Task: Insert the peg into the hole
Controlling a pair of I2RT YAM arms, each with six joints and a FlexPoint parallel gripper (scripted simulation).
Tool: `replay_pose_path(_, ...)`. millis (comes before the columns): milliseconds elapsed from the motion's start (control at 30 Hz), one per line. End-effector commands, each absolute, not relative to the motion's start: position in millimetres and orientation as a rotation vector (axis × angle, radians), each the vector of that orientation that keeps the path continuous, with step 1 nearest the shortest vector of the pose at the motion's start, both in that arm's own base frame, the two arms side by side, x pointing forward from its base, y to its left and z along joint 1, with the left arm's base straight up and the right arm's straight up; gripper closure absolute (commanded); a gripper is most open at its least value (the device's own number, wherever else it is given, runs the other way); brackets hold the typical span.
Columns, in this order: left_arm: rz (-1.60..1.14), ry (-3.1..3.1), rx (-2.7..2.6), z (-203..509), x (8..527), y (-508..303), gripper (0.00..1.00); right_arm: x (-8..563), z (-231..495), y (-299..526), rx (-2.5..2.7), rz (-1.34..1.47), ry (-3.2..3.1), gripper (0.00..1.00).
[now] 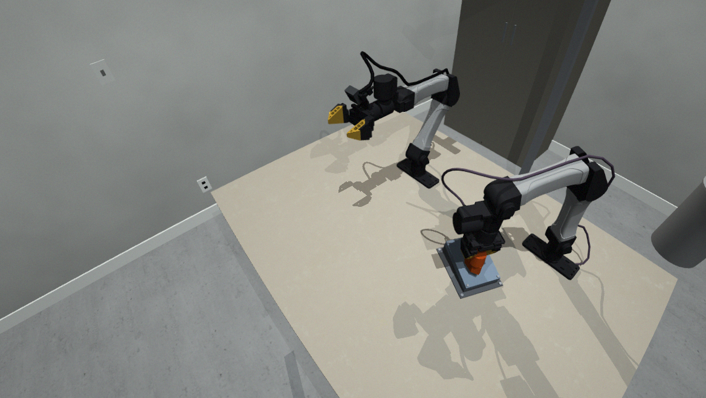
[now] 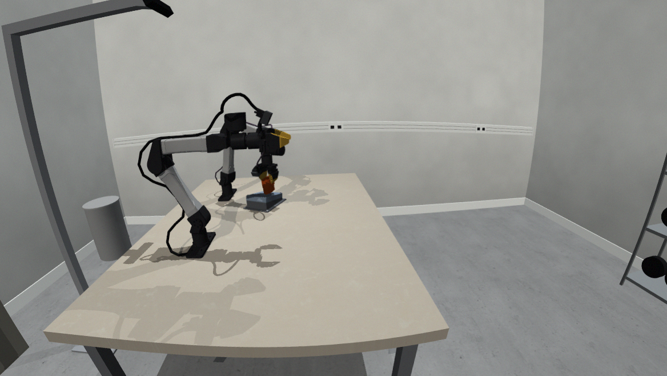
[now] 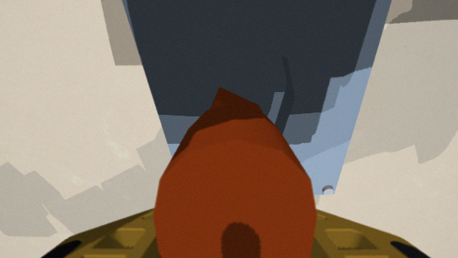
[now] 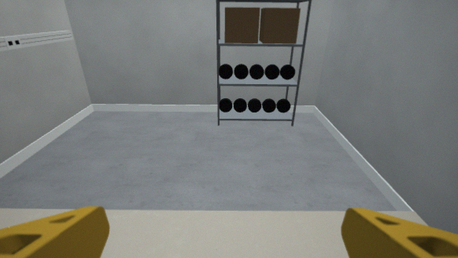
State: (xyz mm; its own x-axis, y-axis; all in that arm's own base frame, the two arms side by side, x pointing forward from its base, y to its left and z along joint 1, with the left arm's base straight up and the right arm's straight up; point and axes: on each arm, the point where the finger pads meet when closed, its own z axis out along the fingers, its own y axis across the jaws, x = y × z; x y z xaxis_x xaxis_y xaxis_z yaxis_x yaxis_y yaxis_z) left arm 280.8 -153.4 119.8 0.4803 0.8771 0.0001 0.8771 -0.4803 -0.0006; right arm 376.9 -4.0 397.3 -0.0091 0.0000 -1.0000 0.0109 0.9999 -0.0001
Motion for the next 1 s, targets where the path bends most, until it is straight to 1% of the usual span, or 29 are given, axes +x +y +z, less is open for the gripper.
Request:
replay_pose_path(0, -0.011, -1.61, -2.713, 124, 283, -155, 0.97, 375, 404, -4, 0.008, -0.01, 1.561, 0.0)
replay_pose_path(533, -0.011, -1.61, -2.713, 124, 283, -155, 0.97, 375, 404, -4, 0.008, -0.01, 1.561, 0.0)
replay_pose_path(567, -0.019, -1.612, -2.718, 126, 283, -155, 0.86, 375, 404, -4, 0.008, -0.01, 1.561, 0.0)
replay_pose_path(600, -0.019, -1.612, -2.718, 126, 283, -155, 0.97, 375, 405, -4, 0.008, -0.01, 1.56, 0.0)
replay_pose_path(633, -0.02, -1.613, -2.719, 126, 284, -155, 1.0, 375, 405, -4, 0.008, -0.01, 1.56, 0.0)
replay_pose_path(700, -0.04, -1.619, -2.729, 131, 285, -155, 1.0, 375, 405, -4, 0.008, -0.01, 1.559, 0.0)
replay_pose_path(800, -0.044, -1.622, -2.733, 139, 284, -154, 0.67, 375, 403, -3, -0.005, -0.01, 1.568, 0.0)
replay_pose_path(967, -0.031, -1.615, -2.722, 157, 284, -154, 0.66, 374, 387, 10, -0.118, -0.002, 1.632, 0.0)
